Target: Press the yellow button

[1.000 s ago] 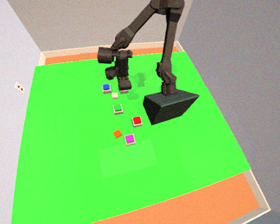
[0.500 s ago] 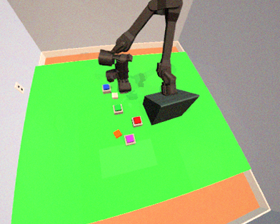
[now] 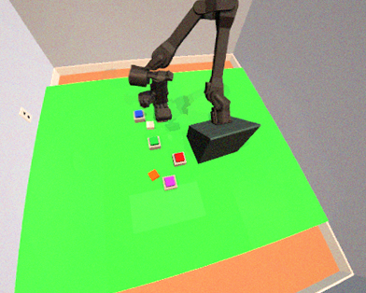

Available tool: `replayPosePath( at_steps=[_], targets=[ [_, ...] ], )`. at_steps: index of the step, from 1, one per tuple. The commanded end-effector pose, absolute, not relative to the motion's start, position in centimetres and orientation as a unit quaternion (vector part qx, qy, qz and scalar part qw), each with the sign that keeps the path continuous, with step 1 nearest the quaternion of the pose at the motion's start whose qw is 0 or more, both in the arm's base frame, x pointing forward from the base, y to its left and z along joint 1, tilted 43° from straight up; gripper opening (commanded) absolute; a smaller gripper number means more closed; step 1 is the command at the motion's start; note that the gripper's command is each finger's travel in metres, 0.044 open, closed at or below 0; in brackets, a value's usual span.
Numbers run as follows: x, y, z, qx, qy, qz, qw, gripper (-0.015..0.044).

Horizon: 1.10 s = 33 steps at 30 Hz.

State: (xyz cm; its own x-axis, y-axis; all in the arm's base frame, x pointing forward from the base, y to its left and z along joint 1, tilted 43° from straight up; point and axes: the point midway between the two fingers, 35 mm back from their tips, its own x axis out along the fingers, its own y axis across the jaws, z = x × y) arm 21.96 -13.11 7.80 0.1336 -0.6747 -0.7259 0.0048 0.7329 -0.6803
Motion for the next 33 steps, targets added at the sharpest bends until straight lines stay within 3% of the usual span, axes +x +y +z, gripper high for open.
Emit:
replayPosePath(
  at_steps=[1,8,13,23,33],
  targets=[
    [21.9,-12.6,8.3,-0.273,0.613,-0.241,0.701,0.002],
    [21.3,-10.8,10.0,-0.274,0.617,-0.237,0.699,0.002],
    [23.1,-8.8,9.4,-0.259,0.614,-0.228,0.71,0.0151],
    [28.4,2.6,4.6,-0.23,0.625,-0.199,0.719,0.04],
    [26.6,15.7,-4.2,-0.249,0.63,-0.212,0.705,0.04]
  ],
)
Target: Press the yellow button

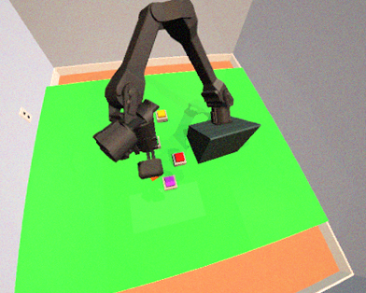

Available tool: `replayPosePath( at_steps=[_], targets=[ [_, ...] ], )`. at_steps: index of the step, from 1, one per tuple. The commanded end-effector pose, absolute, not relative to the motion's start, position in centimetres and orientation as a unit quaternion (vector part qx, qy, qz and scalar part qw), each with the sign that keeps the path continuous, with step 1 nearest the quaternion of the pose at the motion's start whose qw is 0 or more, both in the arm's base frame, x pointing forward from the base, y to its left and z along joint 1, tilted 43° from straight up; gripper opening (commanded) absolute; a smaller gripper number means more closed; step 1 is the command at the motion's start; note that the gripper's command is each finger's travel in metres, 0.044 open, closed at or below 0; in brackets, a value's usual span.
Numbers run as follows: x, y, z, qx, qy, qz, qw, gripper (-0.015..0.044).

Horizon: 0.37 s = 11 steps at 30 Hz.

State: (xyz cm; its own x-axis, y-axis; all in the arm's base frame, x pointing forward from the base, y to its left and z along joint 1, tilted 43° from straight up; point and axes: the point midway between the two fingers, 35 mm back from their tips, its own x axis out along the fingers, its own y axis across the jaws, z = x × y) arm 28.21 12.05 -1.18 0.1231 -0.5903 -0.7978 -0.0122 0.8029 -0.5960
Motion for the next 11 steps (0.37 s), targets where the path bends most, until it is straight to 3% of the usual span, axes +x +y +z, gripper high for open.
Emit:
replayPosePath(
  at_steps=[1,11],
  targets=[
    [25.9,16.9,-5.2,-0.253,0.628,-0.216,0.704,0.04],
    [23.5,19.9,-8.5,-0.265,0.619,-0.23,0.703,0.04]
  ],
)
